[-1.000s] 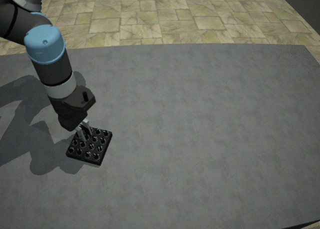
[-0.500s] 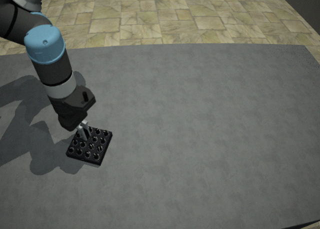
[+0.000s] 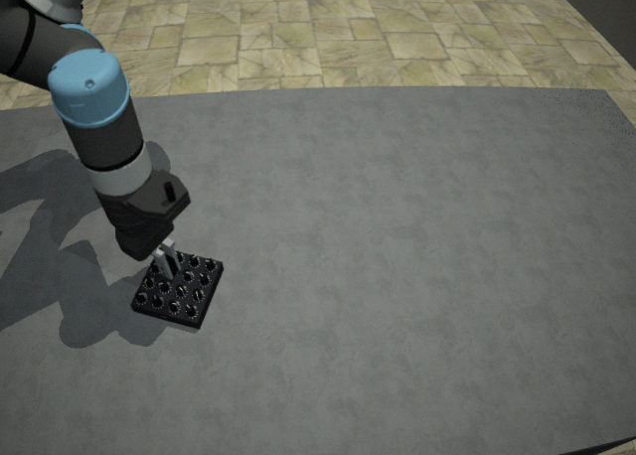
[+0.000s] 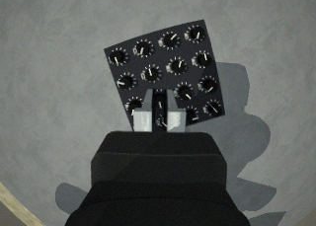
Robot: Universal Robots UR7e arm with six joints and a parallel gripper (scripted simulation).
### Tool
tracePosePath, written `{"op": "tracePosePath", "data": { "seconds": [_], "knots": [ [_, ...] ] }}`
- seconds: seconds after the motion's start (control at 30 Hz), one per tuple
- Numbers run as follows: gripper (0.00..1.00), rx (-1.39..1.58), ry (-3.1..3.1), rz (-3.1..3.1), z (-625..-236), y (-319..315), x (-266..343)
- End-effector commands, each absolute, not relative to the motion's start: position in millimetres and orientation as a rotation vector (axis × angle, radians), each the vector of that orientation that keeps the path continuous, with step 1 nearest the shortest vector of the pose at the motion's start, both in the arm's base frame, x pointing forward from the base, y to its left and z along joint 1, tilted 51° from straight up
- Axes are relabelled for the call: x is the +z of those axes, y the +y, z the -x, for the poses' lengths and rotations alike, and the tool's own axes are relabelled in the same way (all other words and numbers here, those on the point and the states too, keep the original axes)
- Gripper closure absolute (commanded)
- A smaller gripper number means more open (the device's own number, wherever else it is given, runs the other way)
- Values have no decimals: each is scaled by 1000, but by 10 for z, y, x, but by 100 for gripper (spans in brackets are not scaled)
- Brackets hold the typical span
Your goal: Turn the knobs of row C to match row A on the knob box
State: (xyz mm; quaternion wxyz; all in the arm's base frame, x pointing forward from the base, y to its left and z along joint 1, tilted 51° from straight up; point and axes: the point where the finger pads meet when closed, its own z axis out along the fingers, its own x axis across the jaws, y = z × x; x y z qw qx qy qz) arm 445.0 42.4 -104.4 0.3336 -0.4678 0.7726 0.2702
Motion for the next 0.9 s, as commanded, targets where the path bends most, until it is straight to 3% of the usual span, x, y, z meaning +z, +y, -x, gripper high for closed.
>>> {"op": "tracePosePath", "data": {
  "seconds": [0.0,0.87],
  "knots": [
    [70,705,2016,1221,-4457,423,-1046],
    [70,715,2032,1202,-4458,424,-1044]
  ]
}}
